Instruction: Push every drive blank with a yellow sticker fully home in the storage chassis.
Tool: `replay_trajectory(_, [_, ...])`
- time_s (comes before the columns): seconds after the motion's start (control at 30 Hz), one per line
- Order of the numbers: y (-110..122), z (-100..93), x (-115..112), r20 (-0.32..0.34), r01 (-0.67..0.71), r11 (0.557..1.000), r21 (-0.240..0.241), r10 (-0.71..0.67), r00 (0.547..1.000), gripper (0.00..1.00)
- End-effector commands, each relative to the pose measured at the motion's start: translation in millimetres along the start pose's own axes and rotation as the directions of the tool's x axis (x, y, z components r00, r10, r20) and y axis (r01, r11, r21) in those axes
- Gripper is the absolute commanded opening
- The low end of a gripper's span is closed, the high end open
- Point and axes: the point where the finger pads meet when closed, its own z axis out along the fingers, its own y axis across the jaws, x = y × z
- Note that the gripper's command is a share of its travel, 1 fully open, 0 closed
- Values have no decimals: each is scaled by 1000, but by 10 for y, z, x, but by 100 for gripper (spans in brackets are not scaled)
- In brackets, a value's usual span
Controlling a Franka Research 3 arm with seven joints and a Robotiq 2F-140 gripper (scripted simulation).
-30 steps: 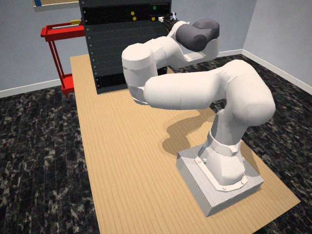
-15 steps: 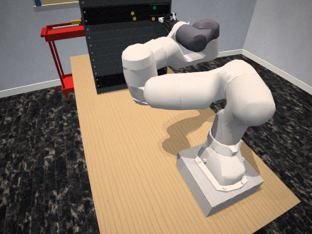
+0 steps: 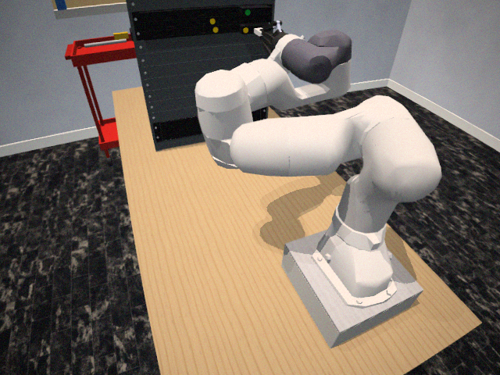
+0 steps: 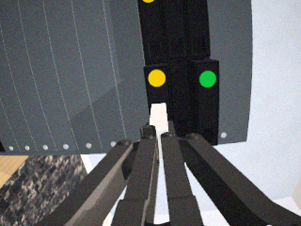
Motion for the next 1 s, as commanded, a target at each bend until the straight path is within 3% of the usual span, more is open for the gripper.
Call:
replay_trajectory(0.0, [-3, -1, -6, 2, 0, 1000, -2, 0, 1000, 0])
replay_trajectory(0.97, [5, 99, -4, 2, 0, 1000, -2, 0, 1000, 0])
